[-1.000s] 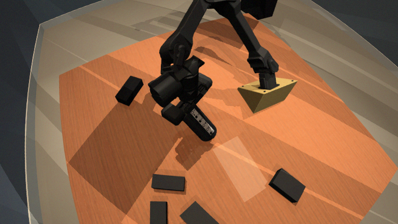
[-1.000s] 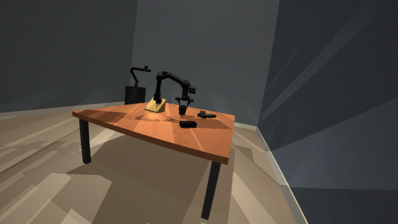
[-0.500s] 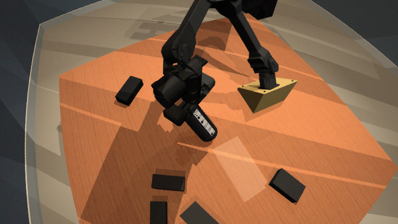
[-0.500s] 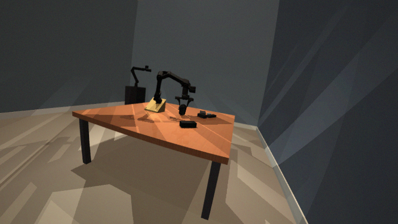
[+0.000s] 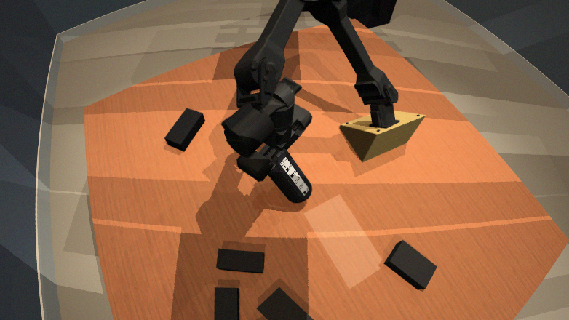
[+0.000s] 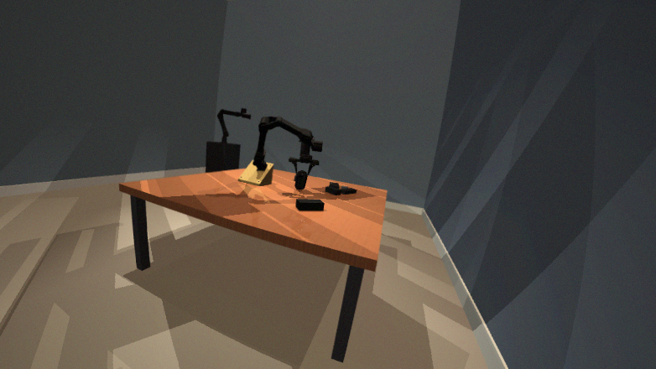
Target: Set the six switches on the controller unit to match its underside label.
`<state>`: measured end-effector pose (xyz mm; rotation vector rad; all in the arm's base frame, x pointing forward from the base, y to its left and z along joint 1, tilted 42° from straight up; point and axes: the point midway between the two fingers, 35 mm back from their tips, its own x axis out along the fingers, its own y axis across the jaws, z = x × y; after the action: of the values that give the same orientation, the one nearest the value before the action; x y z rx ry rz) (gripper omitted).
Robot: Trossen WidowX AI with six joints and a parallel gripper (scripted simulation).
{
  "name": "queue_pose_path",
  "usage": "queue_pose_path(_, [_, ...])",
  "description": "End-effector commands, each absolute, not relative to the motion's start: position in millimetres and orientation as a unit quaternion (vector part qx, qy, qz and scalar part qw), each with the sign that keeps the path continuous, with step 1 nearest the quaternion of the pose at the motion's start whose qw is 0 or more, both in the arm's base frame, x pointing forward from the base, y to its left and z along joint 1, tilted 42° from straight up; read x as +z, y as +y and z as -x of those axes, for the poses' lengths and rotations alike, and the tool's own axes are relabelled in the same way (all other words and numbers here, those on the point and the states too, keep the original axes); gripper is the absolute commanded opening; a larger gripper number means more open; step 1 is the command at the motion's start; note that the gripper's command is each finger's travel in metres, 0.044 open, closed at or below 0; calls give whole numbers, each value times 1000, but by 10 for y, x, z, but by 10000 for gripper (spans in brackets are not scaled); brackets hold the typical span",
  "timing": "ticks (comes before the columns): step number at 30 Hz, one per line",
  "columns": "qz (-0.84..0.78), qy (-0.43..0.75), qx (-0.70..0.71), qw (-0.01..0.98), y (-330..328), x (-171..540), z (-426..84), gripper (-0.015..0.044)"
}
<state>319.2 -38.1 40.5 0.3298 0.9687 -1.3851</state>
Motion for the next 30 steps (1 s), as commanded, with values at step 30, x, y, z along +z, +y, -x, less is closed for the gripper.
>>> queue_pose_path(30, [-150, 432, -607, 650, -92, 315, -3101, 336])
